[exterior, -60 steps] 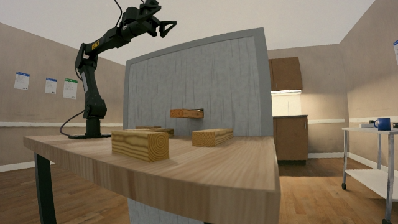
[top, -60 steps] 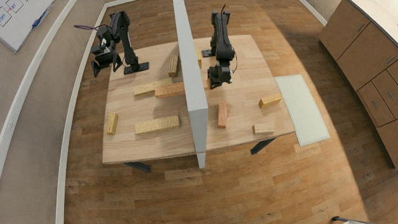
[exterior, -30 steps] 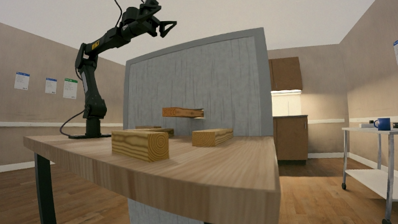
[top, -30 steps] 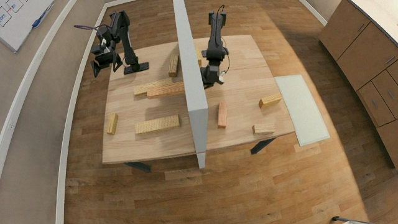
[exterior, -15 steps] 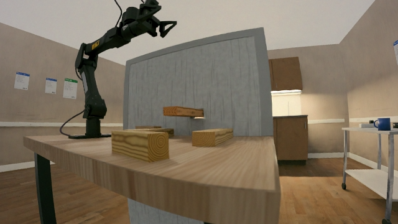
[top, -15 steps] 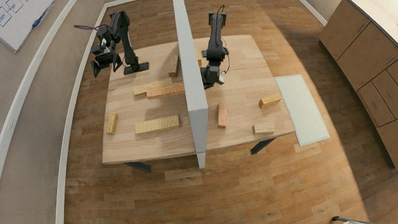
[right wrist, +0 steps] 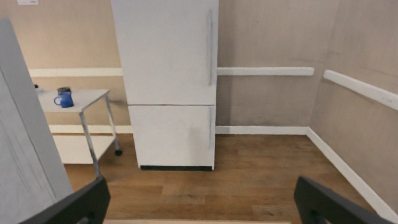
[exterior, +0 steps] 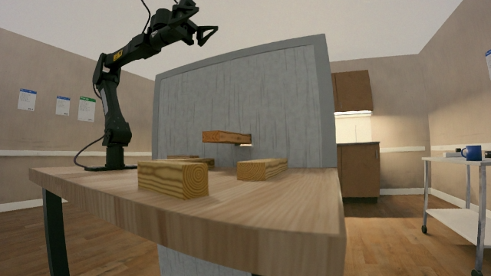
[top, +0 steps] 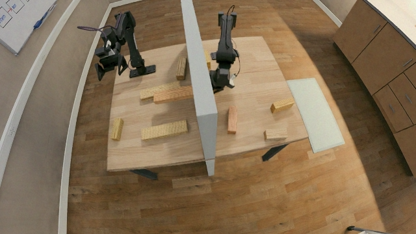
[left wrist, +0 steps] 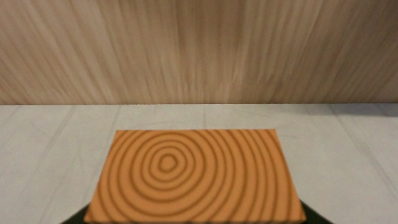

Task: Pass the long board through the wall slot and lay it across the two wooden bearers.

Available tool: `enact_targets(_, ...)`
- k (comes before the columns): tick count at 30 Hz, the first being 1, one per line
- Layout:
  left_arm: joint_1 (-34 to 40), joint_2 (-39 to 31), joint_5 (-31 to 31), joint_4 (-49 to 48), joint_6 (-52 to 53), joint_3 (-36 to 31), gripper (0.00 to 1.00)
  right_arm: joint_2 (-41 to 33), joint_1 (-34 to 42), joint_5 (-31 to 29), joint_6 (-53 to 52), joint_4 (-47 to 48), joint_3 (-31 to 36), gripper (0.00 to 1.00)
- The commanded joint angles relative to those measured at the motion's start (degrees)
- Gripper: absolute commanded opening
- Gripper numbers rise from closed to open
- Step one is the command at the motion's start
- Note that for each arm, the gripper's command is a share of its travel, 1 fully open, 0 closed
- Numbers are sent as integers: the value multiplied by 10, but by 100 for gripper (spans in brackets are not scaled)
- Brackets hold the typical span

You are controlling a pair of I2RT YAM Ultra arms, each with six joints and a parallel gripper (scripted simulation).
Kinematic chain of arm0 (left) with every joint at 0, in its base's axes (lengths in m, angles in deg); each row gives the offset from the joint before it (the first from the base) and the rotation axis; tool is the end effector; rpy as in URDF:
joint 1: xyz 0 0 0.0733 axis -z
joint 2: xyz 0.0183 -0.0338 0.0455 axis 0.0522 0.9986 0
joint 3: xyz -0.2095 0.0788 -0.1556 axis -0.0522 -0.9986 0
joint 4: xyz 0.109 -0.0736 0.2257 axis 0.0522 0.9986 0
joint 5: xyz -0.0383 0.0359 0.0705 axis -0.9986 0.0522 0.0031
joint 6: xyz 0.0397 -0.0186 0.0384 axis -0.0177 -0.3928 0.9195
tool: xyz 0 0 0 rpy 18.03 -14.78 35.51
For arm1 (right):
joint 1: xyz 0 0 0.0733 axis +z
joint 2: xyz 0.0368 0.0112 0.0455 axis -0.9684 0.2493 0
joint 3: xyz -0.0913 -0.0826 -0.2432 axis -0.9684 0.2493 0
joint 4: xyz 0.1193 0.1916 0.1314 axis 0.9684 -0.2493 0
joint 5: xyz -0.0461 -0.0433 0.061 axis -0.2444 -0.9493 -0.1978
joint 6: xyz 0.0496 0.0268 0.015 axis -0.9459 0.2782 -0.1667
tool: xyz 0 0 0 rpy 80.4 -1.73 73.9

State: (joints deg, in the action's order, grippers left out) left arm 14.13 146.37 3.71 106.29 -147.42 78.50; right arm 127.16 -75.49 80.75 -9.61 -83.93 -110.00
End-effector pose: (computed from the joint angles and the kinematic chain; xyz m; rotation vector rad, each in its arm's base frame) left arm 0.3533 -0.1224 0.2378 1.9997 -2.0552 0.3570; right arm 0.2451 0.0018 0.4100 -0.0113 1.5652 0.0055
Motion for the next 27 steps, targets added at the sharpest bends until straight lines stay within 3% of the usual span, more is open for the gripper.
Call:
enact_targets(1,7,-27,-33,-10,-3,27,0,-12,-1,-6,-3,-4,-25,100)
enact_targets(15,7,-28,-32,-14,-4,-16,0,-12,-1,-6,-3,-4,-25,100)
enact_targets(21,0,-30,-33,-15,-3,6,0,-12,-1,-6,-3,-4,-25,100)
enact_targets(22,10,-19,-28,-12,-6,22,0,-12,-1,-6,-3,-4,-25,78)
enact_targets(27,11,-28,-28,-12,-5,28,0,-12,-1,-6,-3,-4,-25,78)
